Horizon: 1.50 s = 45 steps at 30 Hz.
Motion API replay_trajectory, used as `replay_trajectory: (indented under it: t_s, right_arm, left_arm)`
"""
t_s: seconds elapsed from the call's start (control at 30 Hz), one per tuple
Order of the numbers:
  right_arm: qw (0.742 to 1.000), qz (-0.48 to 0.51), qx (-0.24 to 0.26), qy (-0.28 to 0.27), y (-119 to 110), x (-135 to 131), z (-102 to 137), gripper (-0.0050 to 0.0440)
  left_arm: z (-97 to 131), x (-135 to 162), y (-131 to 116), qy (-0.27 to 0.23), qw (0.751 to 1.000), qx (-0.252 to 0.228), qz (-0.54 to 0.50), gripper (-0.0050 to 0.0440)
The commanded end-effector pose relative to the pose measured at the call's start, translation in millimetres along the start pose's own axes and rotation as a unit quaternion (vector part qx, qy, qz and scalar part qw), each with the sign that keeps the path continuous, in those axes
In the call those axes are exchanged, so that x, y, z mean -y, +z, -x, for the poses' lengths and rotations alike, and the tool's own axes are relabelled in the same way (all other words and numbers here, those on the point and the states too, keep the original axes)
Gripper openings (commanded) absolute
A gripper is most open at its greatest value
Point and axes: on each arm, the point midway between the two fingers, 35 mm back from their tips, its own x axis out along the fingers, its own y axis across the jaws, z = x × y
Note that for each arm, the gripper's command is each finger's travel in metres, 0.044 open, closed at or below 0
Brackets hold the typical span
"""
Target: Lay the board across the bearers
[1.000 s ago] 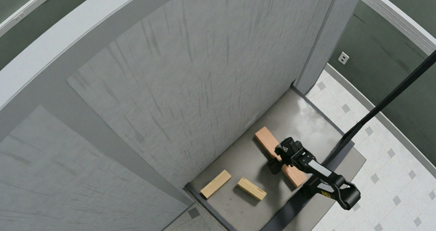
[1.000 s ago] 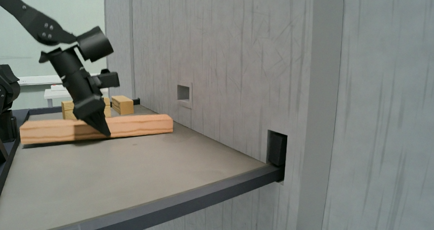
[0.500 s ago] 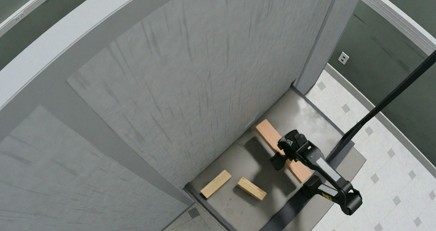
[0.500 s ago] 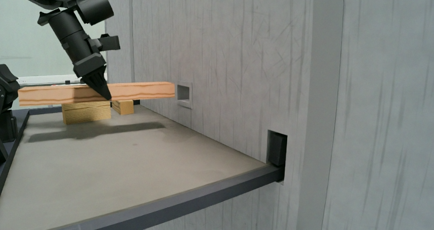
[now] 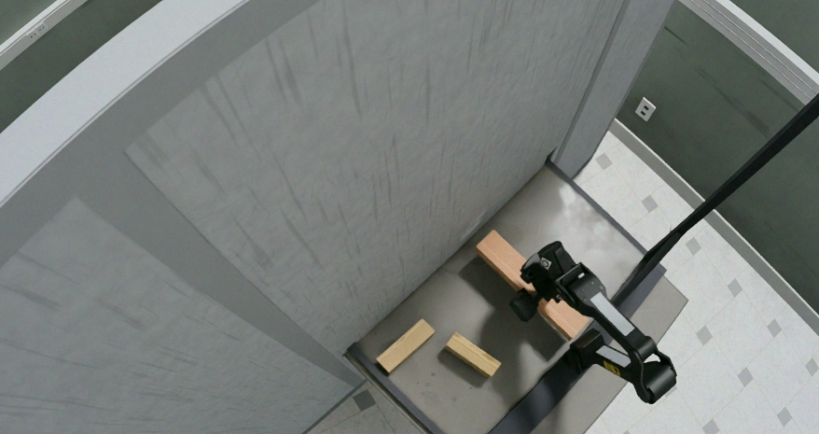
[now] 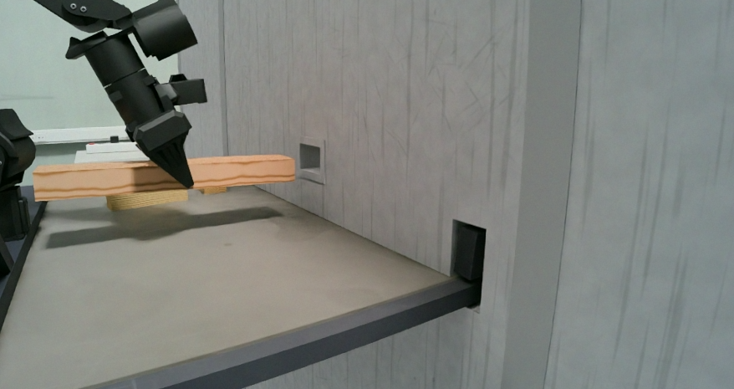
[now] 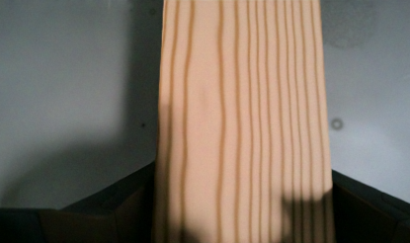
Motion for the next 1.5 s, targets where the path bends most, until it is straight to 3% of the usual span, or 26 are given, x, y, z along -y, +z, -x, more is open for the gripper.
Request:
replay_trajectory:
  t_s: [0.0, 0.6, 1.03, 1.47]
  right_arm:
    - [1.0, -0.002, 0.004, 0.003, 2.9, -0.9, 2.2, 0.04]
    - [1.0, -0.003, 0.008, 0.006, 15.3, -1.9, 1.1, 0.04]
    - [1.0, -0.003, 0.009, 0.006, 29.3, -1.6, -4.0, 0.04]
    - [1.0, -0.002, 0.01, 0.005, 46.7, -1.4, -9.8, 0.04]
  left_arm:
    - [10.8, 0.1, 17.3, 0.0, 1.0, 0.03, 0.006, 0.027]
    - [3.3, -0.1, 47.1, -0.003, 1.0, 0.031, 0.004, 0.027]
    - [-2.7, -0.4, 40.6, -0.001, 0.999, 0.034, 0.01, 0.027]
    - [-2.7, 1.1, 57.6, -0.004, 0.999, 0.041, 0.008, 0.027]
